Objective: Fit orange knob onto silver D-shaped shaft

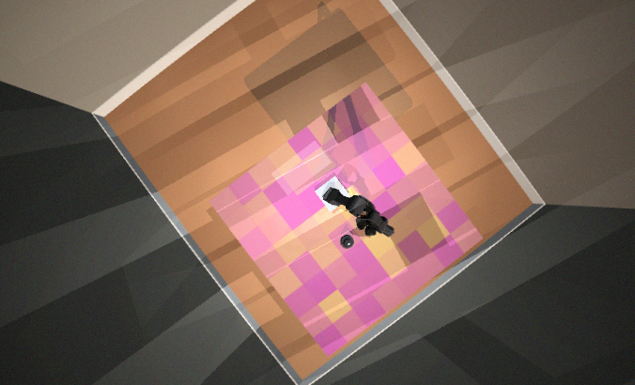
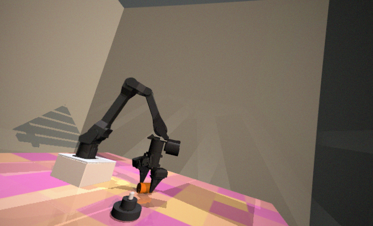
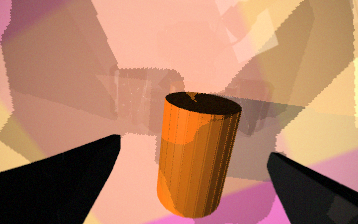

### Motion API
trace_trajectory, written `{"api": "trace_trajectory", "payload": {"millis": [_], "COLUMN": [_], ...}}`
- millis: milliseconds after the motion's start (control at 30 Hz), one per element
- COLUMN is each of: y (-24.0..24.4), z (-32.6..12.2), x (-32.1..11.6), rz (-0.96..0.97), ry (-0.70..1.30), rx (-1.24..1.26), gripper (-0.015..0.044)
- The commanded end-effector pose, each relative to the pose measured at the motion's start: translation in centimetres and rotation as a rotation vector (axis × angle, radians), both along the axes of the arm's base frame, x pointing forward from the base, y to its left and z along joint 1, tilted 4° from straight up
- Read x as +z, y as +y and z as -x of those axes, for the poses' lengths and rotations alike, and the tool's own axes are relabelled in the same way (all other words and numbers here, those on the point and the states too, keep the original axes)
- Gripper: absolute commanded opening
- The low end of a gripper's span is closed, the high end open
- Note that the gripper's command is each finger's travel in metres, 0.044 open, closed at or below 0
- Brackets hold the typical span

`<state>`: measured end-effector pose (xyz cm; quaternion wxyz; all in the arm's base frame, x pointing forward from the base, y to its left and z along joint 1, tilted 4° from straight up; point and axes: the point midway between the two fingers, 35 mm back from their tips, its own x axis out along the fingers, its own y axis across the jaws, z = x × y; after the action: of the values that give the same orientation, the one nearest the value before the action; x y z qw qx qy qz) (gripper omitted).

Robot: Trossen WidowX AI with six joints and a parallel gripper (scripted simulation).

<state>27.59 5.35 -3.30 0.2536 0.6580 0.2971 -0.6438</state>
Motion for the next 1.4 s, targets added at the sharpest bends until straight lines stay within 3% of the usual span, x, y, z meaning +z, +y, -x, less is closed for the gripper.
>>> {"api": "trace_trajectory", "payload": {"millis": [0,100,367,633,933,1367], "y": [0.0,0.0,0.0,0.0,0.0,0.0], "z": [0.0,0.1,0.1,0.1,0.1,0.1], "x": [-0.6,-0.9,-0.9,-0.9,-0.9,0.6], "rz": [0.004,0.004,0.004,0.004,0.004,0.004], "ry": [-0.001,-0.001,-0.001,-0.001,-0.001,-0.002], "rx": [-0.003,-0.003,-0.003,-0.003,-0.003,0.018], "gripper": [0.0440,0.0440,0.0240,0.0240,0.0180,0.0179]}}
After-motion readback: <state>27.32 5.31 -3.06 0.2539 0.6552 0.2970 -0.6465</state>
